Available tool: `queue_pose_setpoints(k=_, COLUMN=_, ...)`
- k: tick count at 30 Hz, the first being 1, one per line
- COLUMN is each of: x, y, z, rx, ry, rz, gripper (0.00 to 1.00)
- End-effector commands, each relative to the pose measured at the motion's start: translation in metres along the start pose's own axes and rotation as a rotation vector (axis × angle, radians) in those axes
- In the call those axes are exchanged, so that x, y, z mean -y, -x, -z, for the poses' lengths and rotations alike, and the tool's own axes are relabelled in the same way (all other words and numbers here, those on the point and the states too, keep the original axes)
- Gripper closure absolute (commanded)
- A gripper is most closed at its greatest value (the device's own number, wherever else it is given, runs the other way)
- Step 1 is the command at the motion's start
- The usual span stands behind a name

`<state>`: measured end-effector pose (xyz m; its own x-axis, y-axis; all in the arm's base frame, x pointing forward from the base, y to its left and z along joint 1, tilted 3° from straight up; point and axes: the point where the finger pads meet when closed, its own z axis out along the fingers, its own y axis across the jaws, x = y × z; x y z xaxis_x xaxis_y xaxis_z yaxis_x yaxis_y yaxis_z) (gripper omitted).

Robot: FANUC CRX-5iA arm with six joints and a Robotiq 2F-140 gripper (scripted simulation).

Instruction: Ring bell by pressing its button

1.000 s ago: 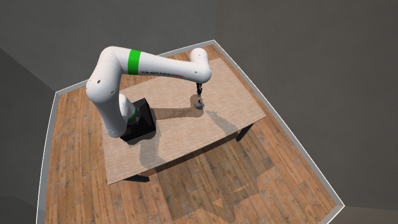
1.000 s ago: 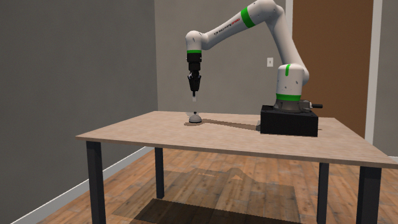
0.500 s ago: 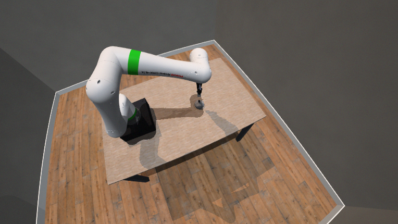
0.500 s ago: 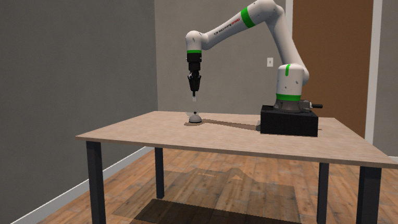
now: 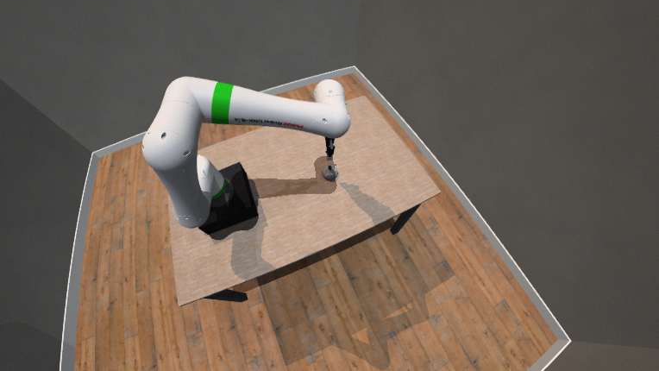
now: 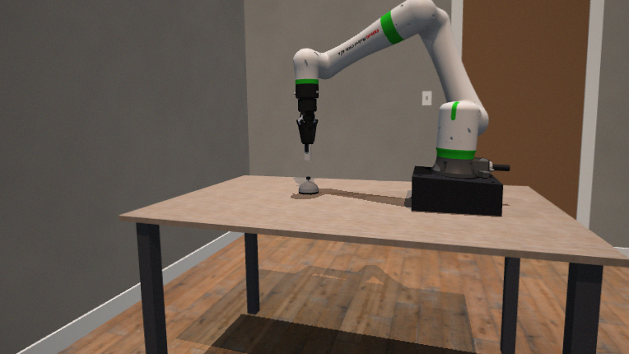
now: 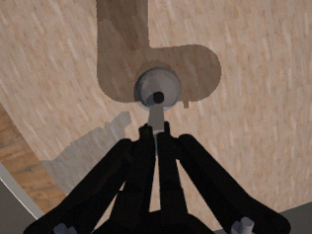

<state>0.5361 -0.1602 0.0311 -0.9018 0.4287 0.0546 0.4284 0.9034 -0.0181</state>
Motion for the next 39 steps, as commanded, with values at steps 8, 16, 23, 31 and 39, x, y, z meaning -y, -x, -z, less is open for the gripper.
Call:
queue_pose_setpoints(k=8, x=0.0, y=0.0, z=0.0, rx=0.0, ry=0.0, rz=0.0, gripper=1.0)
queue_pose_setpoints(k=16, x=0.0, y=0.0, z=0.0, rx=0.0, ry=0.0, rz=0.0, gripper=1.0)
queue_pose_setpoints(k=23, x=0.0, y=0.0, z=0.0, rx=0.0, ry=0.0, rz=0.0, gripper=1.0)
queue_pose_setpoints(k=31, x=-0.001, y=0.0, z=-0.005, rx=0.0, ry=0.0, rz=0.0, gripper=1.0)
queue_pose_setpoints(k=39, x=-0.002, y=0.0, z=-0.013, rx=0.0, ry=0.0, rz=0.0, gripper=1.0)
